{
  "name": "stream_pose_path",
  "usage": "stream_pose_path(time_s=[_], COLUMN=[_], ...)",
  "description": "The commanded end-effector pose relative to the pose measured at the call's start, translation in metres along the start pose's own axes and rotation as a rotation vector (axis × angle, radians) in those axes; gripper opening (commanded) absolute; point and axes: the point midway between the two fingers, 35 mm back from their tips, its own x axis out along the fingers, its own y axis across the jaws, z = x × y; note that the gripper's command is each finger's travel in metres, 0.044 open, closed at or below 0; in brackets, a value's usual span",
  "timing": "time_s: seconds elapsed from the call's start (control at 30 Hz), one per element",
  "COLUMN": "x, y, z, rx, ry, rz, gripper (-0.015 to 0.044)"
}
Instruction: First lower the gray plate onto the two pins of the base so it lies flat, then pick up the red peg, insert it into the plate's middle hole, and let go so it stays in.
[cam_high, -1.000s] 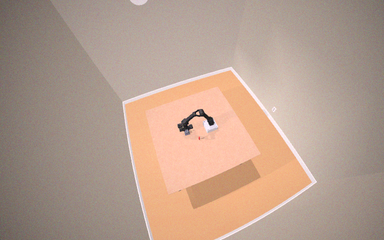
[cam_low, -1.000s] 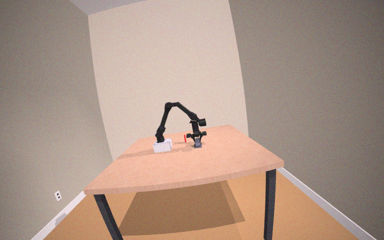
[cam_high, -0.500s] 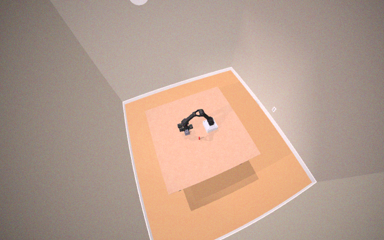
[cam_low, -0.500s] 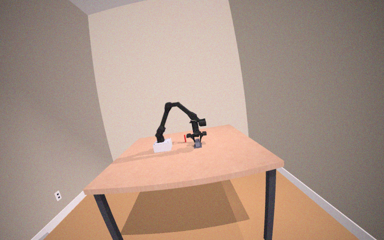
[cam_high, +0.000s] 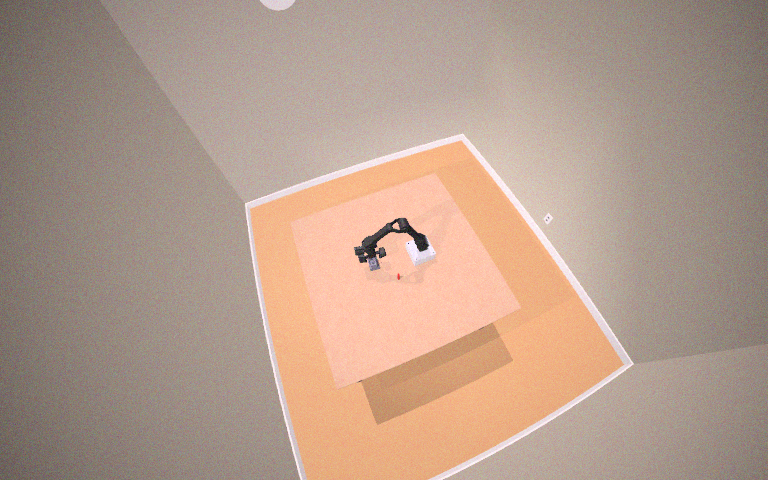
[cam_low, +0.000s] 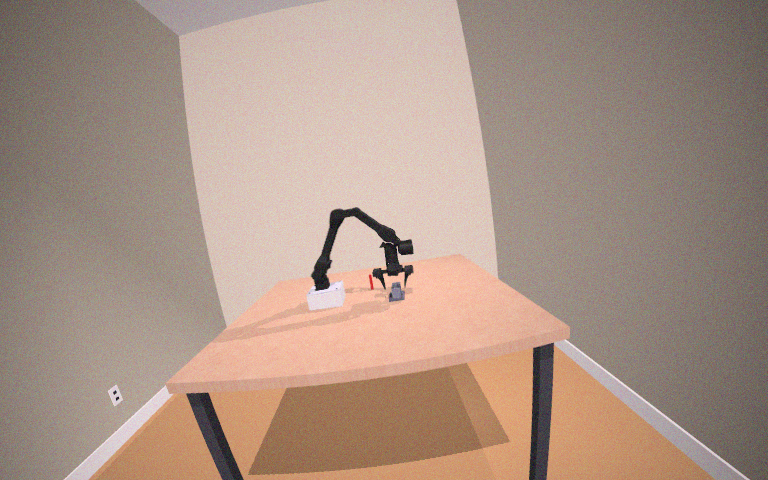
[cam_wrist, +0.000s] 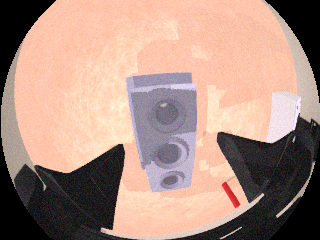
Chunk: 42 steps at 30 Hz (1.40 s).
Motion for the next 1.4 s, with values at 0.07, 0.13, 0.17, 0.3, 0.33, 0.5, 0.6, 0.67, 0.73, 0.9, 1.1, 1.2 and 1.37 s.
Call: stream_pose_path(time_s=[0.07, 0.13, 0.17, 0.3, 0.33, 0.5, 0.6, 0.67, 0.73, 0.9, 1.1, 1.2, 1.37], x=[-0.089, -0.100, -0.100, -0.100, -0.100, -0.102, -0.103, -0.103, -0.103, -0.098, -0.095, -0.067, -0.063], y=[0.003, 0.001, 0.002, 0.005, 0.005, -0.005, -0.032, -0.052, -0.076, -0.131, -0.138, -0.137, -0.137], z=[0.000, 0.000, 0.000, -0.001, -0.001, -0.028, -0.078, -0.106, -0.132, -0.172, -0.175, -0.175, -0.174], rx=[0.001, 0.004, 0.004, 0.004, 0.004, -0.067, -0.209, -0.299, -0.394, -0.587, -0.611, -0.611, -0.611], ry=[-0.005, -0.005, -0.005, -0.005, -0.005, -0.004, -0.001, 0.001, 0.003, 0.007, 0.007, 0.007, 0.007], rz=[0.026, 0.026, 0.026, 0.026, 0.026, 0.026, 0.024, 0.023, 0.022, 0.017, 0.016, 0.016, 0.016], gripper=[0.0440, 0.0440, 0.0440, 0.0440, 0.0440, 0.0440, 0.0440, 0.0440, 0.0440, 0.0440, 0.0440, 0.0440, 0.0440])
